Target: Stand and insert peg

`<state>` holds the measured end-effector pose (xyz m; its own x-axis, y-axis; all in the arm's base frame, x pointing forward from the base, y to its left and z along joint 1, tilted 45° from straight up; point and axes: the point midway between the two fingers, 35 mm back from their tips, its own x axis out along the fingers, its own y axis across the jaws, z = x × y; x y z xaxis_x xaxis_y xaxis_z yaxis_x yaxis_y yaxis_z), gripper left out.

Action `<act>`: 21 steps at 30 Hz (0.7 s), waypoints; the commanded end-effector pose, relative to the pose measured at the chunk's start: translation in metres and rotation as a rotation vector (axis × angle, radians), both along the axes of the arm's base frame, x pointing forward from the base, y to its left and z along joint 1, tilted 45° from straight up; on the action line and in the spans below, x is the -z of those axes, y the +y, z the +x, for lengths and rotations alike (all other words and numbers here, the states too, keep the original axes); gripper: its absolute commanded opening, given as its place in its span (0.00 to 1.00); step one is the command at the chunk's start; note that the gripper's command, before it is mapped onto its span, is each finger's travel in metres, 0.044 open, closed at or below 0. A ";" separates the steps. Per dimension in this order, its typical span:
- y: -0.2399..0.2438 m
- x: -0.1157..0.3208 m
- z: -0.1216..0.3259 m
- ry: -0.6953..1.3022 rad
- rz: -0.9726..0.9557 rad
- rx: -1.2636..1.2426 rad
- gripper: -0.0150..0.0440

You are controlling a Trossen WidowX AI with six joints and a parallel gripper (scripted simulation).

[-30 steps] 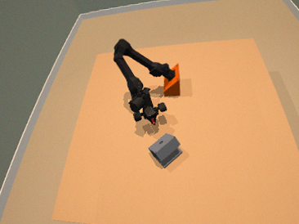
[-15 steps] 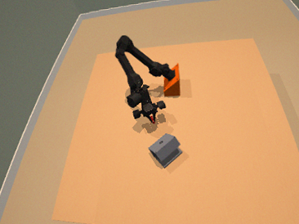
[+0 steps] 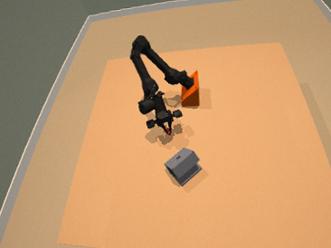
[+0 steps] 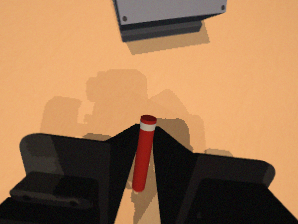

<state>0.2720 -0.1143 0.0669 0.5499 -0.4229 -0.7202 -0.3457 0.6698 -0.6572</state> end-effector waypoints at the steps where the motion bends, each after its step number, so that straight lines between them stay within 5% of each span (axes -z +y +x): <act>1: 0.001 -0.002 -0.003 -0.031 0.011 -0.034 0.34; 21: 0.000 -0.009 -0.015 -0.146 0.070 -0.149 0.34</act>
<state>0.2596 -0.1142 0.0735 0.6776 -0.3039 -0.6696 -0.3480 0.6696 -0.6561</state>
